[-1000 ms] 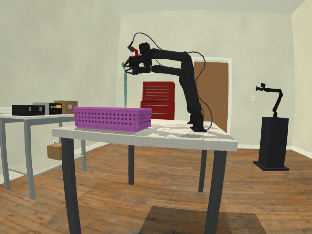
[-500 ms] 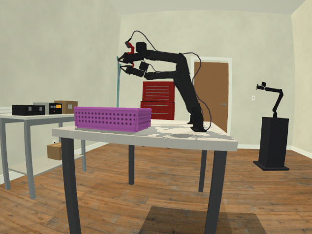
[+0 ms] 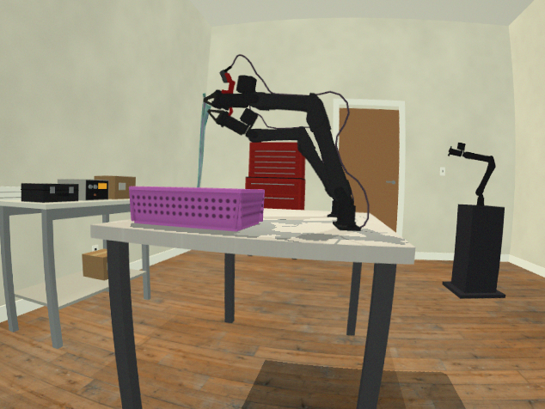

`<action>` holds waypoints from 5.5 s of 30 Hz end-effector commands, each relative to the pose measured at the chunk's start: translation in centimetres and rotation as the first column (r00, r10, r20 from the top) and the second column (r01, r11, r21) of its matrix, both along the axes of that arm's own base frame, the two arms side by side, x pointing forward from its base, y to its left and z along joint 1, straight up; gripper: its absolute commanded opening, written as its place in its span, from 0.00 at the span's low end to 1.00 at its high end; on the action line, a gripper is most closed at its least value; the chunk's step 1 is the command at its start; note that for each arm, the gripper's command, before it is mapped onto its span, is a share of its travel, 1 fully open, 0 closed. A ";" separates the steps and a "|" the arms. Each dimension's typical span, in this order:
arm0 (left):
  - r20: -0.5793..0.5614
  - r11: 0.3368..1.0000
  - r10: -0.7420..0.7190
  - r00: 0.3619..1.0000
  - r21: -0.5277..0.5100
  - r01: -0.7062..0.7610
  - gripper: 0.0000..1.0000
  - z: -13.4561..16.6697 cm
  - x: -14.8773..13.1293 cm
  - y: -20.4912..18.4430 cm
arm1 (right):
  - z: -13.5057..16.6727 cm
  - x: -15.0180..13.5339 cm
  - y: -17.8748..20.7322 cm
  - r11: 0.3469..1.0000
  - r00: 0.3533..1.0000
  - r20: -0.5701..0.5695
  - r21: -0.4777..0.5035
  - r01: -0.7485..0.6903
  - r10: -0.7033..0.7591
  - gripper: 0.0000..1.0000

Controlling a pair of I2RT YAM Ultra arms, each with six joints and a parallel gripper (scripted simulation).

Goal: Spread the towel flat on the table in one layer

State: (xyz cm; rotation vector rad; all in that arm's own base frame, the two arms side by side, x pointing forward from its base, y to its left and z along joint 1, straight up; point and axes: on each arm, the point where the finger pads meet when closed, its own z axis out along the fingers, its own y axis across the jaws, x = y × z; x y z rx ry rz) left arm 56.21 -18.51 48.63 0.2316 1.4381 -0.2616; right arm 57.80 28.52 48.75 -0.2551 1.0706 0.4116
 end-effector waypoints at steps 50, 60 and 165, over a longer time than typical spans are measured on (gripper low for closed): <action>-0.046 1.000 0.016 0.999 0.016 -0.015 0.00 0.0 -1.1 1.0 | -1.4 -1.0 -0.5 0.999 0.995 -0.101 -0.038 0.005 -0.009 0.00; -0.046 1.000 0.016 0.999 0.016 -0.015 0.00 0.0 -1.1 1.0 | -1.4 -1.0 -0.5 0.999 0.995 -0.101 -0.038 0.005 -0.009 0.00; -0.825 0.800 -0.083 0.558 0.279 0.531 0.00 -28.9 -30.1 -5.8 | -29.0 -26.5 -15.2 0.847 0.304 -0.881 -0.448 -0.286 -0.363 0.00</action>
